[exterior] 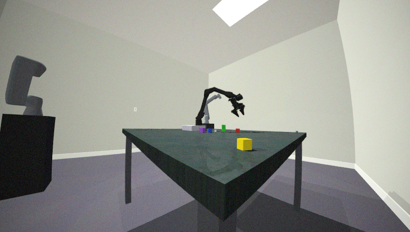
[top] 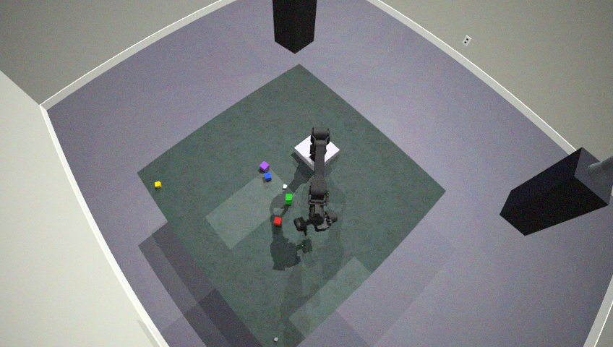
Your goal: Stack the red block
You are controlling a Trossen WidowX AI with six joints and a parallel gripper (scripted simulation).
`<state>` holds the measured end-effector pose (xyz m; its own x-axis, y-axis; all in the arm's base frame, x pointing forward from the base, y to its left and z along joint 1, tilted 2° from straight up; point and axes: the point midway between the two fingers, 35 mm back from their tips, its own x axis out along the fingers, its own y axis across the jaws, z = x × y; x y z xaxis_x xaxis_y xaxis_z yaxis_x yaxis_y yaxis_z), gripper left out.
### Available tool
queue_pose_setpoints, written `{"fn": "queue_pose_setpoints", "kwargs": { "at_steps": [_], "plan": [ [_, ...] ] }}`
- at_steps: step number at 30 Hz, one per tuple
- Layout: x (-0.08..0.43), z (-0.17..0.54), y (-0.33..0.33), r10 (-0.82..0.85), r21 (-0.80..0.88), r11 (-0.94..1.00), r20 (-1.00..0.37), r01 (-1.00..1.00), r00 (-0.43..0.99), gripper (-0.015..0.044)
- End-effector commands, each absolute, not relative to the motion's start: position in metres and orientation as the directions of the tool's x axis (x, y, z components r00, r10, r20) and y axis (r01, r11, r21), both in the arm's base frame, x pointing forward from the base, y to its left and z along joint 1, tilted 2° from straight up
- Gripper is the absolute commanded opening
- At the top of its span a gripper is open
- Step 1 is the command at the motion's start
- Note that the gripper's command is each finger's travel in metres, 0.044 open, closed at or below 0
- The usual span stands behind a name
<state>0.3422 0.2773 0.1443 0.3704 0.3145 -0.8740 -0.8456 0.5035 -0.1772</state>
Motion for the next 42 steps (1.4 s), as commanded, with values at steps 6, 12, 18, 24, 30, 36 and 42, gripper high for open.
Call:
{"fn": "queue_pose_setpoints", "kwargs": {
  "at_steps": [6,12,18,24,30,36,42],
  "plan": [
    [0.379,0.119,0.212,0.156,-0.112,0.674,-0.945,-0.731,0.289,0.044],
    [0.397,0.101,0.149,0.045,-0.068,0.795,-0.984,-0.603,0.171,0.044],
    [0.404,0.088,0.093,-0.021,-0.039,0.882,-0.999,-0.469,0.045,0.044],
    [0.405,0.089,0.091,-0.023,-0.039,0.885,-0.999,-0.465,0.041,0.044],
    [0.407,0.063,0.091,-0.023,-0.039,0.885,-0.999,-0.465,0.041,0.044],
    [0.408,0.04,0.09,-0.023,-0.039,0.885,-0.999,-0.465,0.041,0.044],
    [0.409,0.038,0.09,-0.023,-0.039,0.885,-0.999,-0.465,0.041,0.044]
  ]
}}
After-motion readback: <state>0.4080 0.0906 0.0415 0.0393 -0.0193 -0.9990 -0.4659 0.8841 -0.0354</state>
